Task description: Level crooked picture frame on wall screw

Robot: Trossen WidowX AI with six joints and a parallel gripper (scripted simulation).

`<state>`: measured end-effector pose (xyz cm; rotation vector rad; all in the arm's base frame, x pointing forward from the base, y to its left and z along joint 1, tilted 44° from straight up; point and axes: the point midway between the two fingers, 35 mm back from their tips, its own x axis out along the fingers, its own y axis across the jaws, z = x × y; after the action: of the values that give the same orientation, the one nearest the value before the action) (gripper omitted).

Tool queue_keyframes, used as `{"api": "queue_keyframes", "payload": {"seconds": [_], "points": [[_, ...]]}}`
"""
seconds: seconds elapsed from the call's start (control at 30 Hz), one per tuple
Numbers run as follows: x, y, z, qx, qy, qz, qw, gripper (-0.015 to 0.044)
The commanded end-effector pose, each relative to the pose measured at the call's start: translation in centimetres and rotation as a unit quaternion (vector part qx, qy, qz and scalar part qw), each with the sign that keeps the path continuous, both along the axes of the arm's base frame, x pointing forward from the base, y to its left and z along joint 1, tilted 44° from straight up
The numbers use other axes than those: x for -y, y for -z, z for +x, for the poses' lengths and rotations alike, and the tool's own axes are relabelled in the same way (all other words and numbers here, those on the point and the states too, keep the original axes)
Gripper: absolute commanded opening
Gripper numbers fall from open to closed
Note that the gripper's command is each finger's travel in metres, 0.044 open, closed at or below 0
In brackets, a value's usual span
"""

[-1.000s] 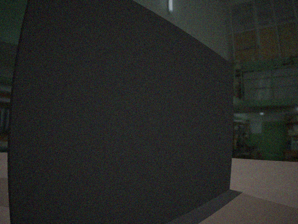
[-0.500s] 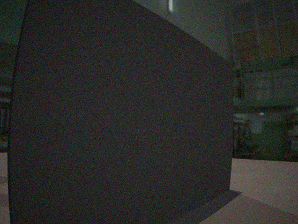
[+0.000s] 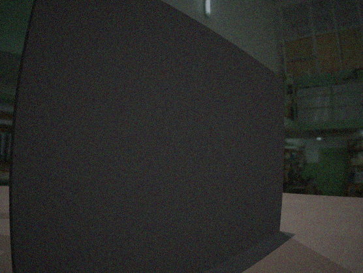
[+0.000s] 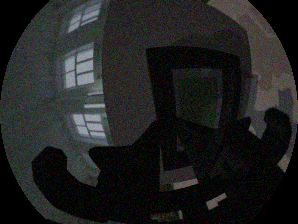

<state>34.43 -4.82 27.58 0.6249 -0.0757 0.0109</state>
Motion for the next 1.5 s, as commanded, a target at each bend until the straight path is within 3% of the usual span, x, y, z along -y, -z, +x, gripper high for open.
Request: {"api": "queue_keyframes", "payload": {"seconds": [0.0,1.47], "points": [[-0.23,-0.22,0.01,0.003,-0.003,-0.002,1.0,0.0],[0.06,-0.61,-0.02,0.003,-0.003,-0.002,1.0,0.0]]}}
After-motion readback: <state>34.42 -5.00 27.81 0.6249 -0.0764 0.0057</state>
